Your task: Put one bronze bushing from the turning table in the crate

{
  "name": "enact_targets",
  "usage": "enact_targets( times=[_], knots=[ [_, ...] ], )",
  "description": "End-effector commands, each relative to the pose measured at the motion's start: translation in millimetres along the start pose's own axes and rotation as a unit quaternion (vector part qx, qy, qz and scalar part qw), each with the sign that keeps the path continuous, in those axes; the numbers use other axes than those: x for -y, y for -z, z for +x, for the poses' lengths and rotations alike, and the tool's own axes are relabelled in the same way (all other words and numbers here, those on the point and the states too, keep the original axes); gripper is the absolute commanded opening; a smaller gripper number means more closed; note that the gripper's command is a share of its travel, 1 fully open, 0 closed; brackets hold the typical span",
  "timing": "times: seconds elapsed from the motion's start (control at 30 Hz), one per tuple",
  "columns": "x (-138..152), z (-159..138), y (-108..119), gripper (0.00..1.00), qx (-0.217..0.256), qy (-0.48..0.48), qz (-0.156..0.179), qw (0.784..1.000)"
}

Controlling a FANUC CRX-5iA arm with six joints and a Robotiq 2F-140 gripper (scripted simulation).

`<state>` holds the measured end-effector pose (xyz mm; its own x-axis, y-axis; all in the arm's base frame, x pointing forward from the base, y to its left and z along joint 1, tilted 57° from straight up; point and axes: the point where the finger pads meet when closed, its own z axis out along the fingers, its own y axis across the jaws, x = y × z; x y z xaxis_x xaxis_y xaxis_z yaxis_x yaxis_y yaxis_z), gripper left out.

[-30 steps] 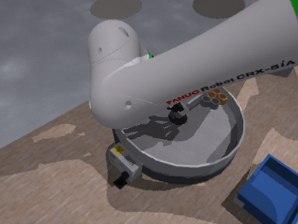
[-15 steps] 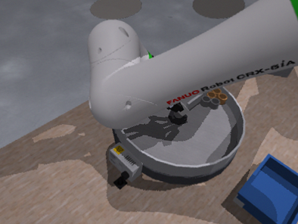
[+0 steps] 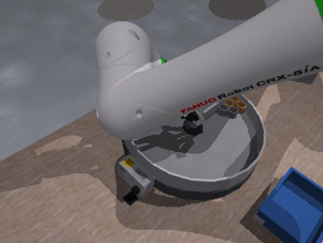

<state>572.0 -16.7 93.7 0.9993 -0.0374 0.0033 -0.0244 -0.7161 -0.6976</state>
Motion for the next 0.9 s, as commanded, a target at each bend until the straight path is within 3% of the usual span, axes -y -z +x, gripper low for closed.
enact_targets(
  times=[0.0,0.87],
  knots=[
    [-0.1,0.0,0.2,0.00,0.000,0.000,0.000,1.000],
    [-0.1,3.5,-3.9,0.00,0.000,0.000,0.000,1.000]
  ],
)
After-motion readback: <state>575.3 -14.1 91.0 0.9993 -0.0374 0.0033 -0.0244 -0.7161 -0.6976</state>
